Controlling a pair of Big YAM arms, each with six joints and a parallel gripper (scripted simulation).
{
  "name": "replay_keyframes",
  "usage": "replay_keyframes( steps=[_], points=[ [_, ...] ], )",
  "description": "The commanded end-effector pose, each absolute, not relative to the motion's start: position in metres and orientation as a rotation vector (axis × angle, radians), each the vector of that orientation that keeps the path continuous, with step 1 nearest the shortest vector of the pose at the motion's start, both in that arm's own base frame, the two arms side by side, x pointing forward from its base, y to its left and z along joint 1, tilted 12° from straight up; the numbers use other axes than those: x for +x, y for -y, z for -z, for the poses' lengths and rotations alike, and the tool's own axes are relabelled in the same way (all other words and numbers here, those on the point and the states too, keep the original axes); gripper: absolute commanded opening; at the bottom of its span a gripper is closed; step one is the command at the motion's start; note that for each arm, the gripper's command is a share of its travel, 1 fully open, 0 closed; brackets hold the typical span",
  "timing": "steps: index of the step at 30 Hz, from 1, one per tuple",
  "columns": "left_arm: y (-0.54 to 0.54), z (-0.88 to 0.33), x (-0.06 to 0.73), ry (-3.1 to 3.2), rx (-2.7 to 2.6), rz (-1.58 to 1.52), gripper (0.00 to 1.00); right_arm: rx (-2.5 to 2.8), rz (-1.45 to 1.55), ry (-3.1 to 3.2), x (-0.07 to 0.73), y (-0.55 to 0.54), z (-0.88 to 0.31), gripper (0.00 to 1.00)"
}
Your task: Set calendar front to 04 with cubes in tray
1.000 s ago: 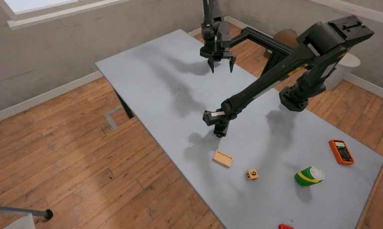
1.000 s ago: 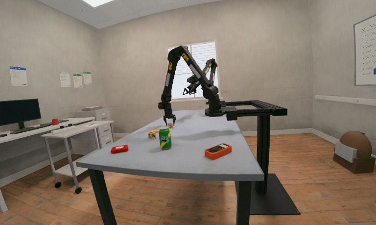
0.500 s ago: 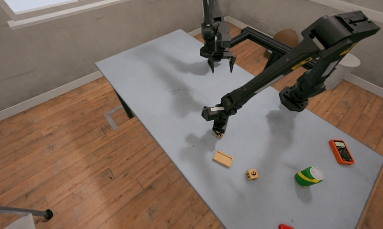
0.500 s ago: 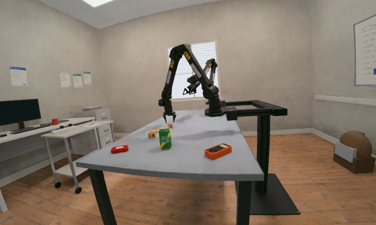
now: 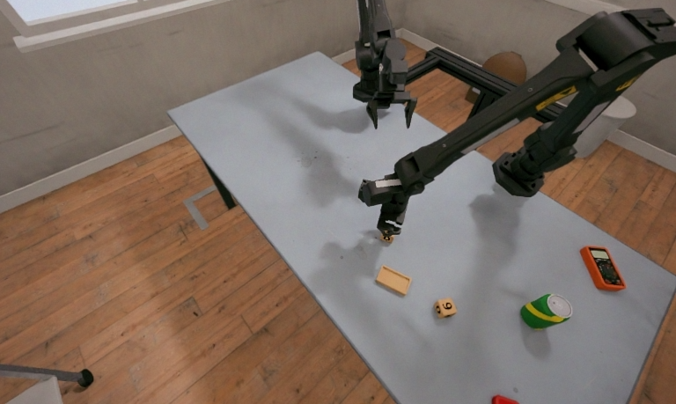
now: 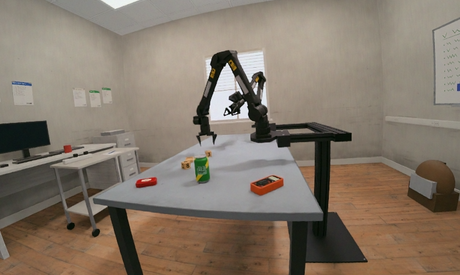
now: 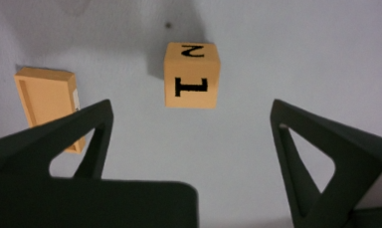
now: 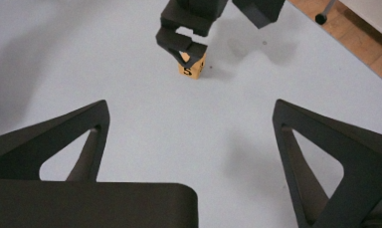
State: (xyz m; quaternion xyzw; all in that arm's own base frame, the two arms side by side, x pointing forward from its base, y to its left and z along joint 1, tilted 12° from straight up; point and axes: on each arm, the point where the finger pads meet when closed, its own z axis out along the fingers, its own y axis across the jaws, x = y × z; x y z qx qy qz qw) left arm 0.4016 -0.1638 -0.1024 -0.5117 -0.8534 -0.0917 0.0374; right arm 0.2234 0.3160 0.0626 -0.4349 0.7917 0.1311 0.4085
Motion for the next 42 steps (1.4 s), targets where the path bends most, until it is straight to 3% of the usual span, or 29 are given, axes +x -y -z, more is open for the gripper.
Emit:
replay_keyframes(
  steps=[1, 9, 22, 42],
  points=[
    [0.15, 0.111, 0.401, 2.589, -1.553, 0.278, 1.0, -1.083, -0.332, -1.994, 0.228, -0.32, -0.066, 1.0],
    [0.167, 0.102, 0.405, 2.52, -1.68, 0.285, 1.0, -1.083, -0.332, -1.994, 0.228, -0.32, -0.066, 1.0],
    [0.206, 0.124, 0.384, 1.697, -2.269, 0.433, 1.0, -1.083, -0.332, -1.994, 0.228, -0.32, -0.066, 1.0],
    [0.209, 0.123, 0.382, 1.623, -2.297, 0.495, 1.0, -1.083, -0.332, -1.994, 0.228, -0.32, -0.066, 1.0]
  ],
)
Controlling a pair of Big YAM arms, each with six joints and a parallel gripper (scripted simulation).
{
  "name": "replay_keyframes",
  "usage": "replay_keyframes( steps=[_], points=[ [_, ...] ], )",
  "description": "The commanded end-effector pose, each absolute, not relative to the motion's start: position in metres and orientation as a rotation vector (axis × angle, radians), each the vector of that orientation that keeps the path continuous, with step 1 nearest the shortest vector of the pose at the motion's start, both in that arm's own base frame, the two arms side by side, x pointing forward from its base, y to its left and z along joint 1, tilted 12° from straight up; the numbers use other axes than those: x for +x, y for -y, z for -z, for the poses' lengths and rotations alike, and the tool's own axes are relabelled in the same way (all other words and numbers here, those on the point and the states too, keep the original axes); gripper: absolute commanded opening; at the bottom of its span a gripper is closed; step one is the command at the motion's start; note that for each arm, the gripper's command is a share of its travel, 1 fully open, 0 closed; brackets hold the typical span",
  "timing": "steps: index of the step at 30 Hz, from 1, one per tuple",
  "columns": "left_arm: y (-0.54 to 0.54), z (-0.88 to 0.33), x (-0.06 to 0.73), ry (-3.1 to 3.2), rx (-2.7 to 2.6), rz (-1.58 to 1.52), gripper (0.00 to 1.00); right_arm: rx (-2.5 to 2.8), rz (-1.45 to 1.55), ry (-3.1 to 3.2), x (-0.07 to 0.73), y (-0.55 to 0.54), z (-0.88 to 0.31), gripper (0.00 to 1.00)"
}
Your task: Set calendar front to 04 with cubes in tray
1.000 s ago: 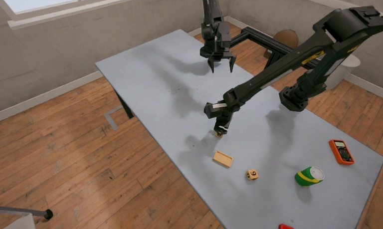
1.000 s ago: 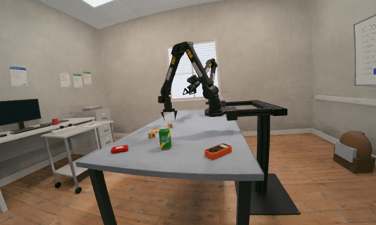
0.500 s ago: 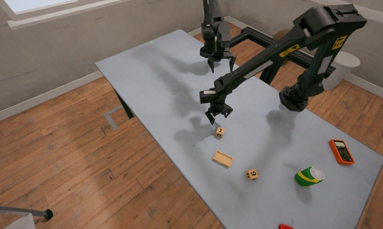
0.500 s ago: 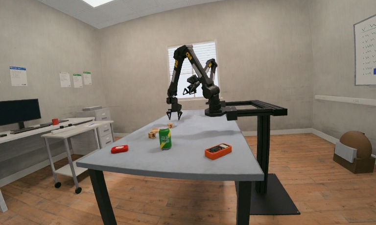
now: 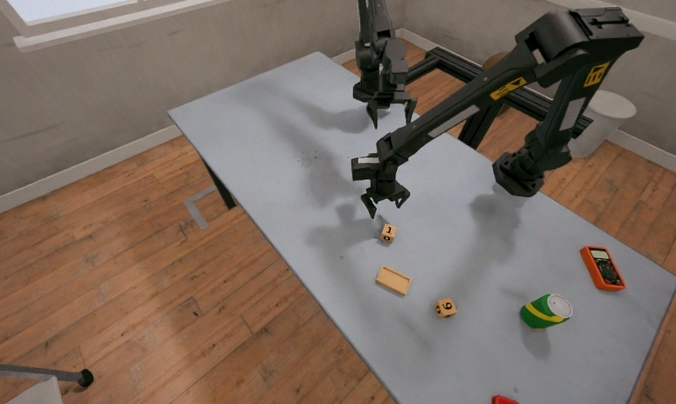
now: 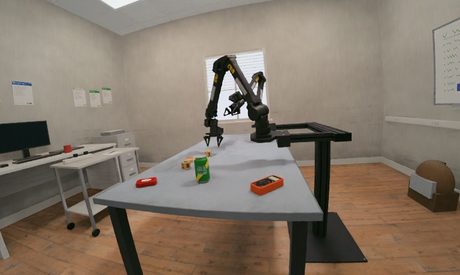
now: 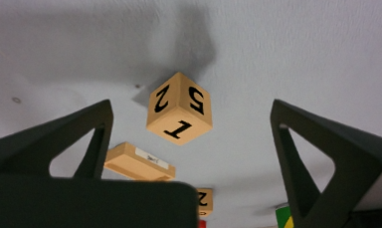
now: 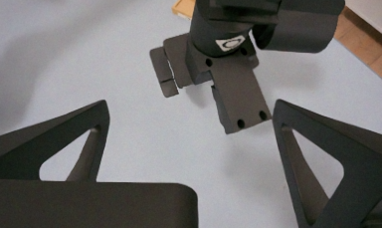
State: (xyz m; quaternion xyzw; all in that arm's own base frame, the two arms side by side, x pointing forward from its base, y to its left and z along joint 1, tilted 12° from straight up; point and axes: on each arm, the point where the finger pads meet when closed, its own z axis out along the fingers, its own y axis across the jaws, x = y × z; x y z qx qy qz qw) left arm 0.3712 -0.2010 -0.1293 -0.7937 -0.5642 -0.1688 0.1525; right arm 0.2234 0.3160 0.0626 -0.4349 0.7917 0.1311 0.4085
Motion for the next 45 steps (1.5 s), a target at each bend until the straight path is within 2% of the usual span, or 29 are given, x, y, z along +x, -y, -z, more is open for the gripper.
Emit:
replay_keyframes(
  steps=[1, 17, 31, 34, 45],
  points=[
    [0.209, 0.123, 0.382, 1.623, -2.297, 0.495, 1.0, -1.083, -0.332, -1.994, 0.228, -0.32, -0.066, 1.0],
    [0.197, 0.113, 0.395, 2.313, -1.824, 0.514, 1.0, -1.083, -0.332, -1.994, 0.228, -0.32, -0.066, 1.0],
    [0.168, 0.111, 0.404, 2.875, -1.018, 0.415, 1.0, -1.083, -0.332, -1.994, 0.228, -0.32, -0.066, 1.0],
    [0.173, 0.11, 0.404, 2.903, -0.974, 0.415, 1.0, -1.083, -0.332, -1.994, 0.228, -0.32, -0.066, 1.0],
    [0.149, 0.108, 0.409, 3.104, -0.2, 0.306, 1.0, -1.083, -0.332, -1.994, 0.228, -0.32, -0.066, 1.0]
  ],
)
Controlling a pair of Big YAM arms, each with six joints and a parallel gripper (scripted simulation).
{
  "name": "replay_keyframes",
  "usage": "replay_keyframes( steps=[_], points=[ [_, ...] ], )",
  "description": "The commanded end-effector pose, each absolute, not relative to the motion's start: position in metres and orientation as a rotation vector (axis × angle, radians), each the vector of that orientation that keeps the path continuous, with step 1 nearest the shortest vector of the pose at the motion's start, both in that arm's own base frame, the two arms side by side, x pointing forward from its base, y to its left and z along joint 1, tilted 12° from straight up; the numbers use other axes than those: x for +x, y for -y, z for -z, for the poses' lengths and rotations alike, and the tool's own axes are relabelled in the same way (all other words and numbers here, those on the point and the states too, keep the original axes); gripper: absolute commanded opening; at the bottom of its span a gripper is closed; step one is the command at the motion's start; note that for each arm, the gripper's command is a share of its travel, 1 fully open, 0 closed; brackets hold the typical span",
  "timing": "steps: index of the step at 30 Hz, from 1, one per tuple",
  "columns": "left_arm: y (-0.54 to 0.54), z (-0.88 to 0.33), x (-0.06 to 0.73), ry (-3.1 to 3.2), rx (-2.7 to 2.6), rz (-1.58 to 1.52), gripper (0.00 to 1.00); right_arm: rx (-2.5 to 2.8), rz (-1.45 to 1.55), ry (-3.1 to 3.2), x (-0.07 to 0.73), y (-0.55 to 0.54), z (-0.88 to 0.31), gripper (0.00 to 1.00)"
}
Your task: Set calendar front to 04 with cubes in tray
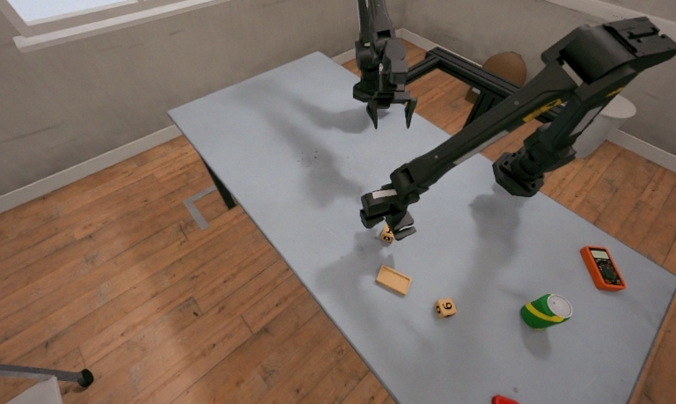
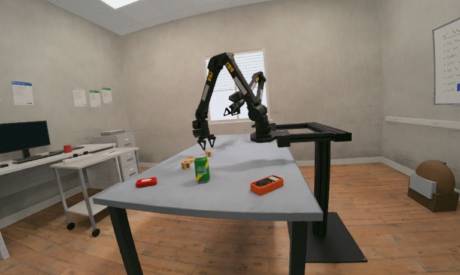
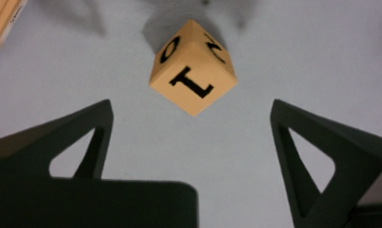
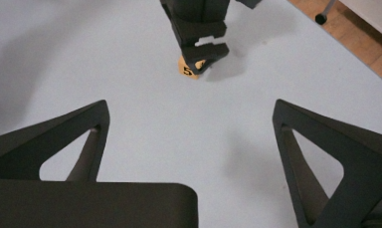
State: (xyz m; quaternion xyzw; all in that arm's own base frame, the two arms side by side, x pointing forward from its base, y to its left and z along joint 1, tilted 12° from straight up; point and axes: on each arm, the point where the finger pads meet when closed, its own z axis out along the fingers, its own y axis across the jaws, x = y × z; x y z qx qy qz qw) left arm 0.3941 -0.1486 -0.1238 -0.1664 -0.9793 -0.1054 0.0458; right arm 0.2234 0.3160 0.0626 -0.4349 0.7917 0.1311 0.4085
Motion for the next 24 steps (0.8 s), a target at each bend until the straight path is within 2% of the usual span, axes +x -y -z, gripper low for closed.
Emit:
replay_keyframes(
  steps=[1, 6, 24],
  points=[
    [0.148, 0.107, 0.411, 3.115, -0.127, 0.294, 1.0, -1.083, -0.332, -1.994, 0.228, -0.32, -0.066, 1.0],
    [0.149, 0.105, 0.413, 3.132, 0.065, 0.269, 1.0, -1.083, -0.332, -1.994, 0.228, -0.32, -0.066, 1.0],
    [0.117, 0.101, 0.416, 2.876, 1.243, 0.099, 1.0, -1.083, -0.332, -1.994, 0.228, -0.32, -0.066, 1.0]
  ],
)
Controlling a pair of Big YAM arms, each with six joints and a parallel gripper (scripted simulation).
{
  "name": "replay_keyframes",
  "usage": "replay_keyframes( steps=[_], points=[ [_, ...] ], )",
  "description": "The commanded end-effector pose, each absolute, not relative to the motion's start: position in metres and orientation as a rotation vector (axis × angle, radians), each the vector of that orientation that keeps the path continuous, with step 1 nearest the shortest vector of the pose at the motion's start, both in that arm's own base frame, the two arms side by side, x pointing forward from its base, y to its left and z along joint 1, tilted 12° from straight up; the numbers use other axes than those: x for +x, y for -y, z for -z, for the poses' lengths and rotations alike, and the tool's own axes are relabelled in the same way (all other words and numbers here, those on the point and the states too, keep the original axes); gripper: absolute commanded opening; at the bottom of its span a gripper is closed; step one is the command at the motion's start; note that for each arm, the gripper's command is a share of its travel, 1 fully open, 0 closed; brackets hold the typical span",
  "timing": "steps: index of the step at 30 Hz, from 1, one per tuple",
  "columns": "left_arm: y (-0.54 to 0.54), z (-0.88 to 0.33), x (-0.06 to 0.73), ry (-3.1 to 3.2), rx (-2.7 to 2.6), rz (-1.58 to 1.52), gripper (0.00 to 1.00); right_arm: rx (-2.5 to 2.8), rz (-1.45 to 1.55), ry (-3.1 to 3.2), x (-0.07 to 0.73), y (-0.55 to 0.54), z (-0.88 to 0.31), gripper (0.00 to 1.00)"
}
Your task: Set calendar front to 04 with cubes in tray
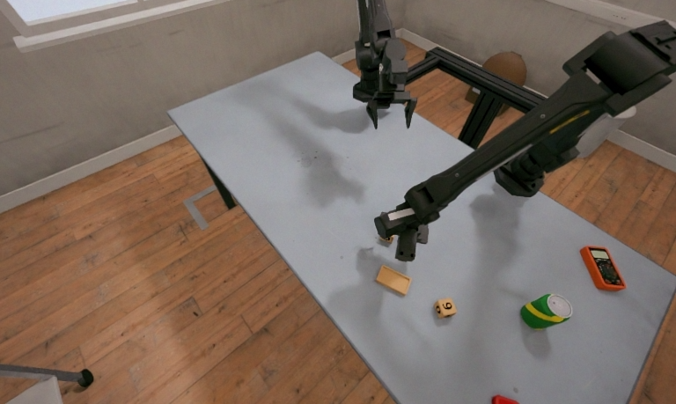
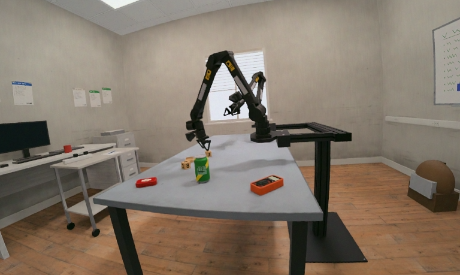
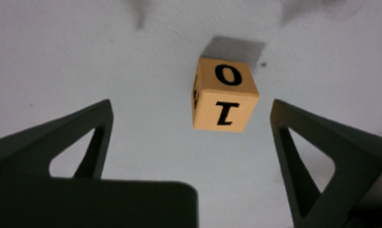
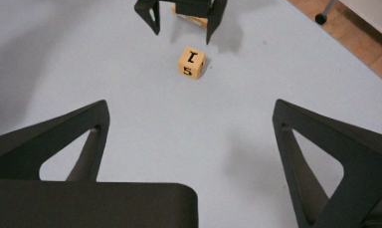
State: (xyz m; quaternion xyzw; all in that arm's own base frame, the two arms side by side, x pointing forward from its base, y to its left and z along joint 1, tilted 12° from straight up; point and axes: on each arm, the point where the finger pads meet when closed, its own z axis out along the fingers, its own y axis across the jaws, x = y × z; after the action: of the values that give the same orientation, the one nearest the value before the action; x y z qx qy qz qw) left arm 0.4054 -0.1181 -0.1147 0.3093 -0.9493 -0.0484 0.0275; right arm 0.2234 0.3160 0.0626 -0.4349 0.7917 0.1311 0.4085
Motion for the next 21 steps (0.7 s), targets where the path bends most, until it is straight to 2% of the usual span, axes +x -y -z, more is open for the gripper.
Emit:
replay_keyframes(
  steps=[1, 10, 21],
  points=[
    [0.113, 0.101, 0.414, 2.831, 1.328, 0.091, 1.0, -1.083, -0.332, -1.994, 0.228, -0.32, -0.066, 1.0],
    [0.102, 0.094, 0.425, 2.53, 1.812, -0.009, 1.0, -1.083, -0.332, -1.994, 0.228, -0.32, -0.066, 1.0],
    [0.104, 0.092, 0.426, 2.53, 1.802, -0.03, 1.0, -1.083, -0.332, -1.994, 0.228, -0.32, -0.066, 1.0]
  ],
)
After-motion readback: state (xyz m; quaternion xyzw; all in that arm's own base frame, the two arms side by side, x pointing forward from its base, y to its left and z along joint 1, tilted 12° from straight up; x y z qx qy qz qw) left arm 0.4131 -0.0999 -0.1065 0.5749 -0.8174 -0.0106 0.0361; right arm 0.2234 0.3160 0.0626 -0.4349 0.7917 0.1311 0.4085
